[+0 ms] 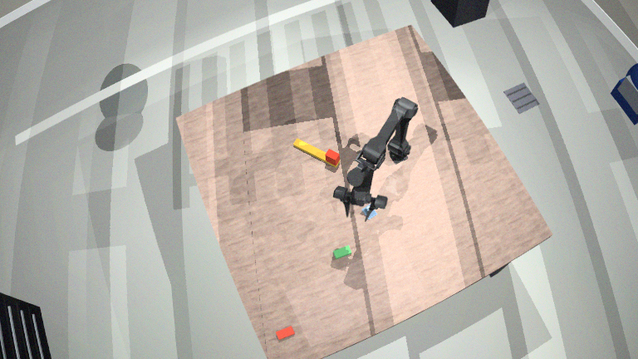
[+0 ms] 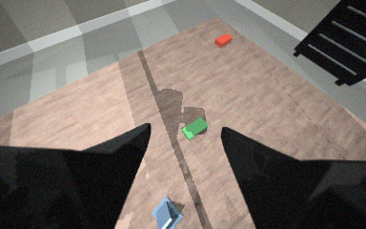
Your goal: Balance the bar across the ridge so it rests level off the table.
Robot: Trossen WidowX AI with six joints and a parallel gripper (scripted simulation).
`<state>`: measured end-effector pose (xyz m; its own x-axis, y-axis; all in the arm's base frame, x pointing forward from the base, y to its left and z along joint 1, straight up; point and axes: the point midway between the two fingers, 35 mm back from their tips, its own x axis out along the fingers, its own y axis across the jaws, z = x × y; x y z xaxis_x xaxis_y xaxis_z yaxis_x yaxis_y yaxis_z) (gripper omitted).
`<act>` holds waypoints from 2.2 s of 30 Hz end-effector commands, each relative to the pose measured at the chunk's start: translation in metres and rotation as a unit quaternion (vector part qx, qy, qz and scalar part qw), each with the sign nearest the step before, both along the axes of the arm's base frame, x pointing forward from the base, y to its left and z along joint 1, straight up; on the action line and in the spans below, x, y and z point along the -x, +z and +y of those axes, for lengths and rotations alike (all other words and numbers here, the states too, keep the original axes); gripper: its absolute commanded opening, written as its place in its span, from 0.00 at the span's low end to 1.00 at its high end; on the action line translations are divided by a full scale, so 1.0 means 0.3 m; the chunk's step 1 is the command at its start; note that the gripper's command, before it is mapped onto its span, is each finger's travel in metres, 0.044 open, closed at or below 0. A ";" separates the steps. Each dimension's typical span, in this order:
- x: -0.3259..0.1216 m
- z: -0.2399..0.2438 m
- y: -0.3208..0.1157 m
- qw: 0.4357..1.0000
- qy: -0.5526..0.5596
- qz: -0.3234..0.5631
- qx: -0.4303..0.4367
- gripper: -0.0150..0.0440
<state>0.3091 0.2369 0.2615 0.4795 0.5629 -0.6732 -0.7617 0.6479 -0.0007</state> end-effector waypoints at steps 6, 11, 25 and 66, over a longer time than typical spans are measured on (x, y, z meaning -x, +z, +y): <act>-0.111 -0.172 -0.054 0.991 -0.118 0.066 0.012 0.79; -0.153 -0.267 -0.080 0.980 -0.174 0.094 0.018 0.79; -0.226 -0.545 -0.147 0.937 -0.311 0.155 0.031 0.79; -0.029 -1.294 -0.288 0.587 -0.714 0.382 -0.023 0.79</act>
<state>0.3272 -0.1344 0.1778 0.0989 -0.0215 -0.9949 0.7277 0.6834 0.0576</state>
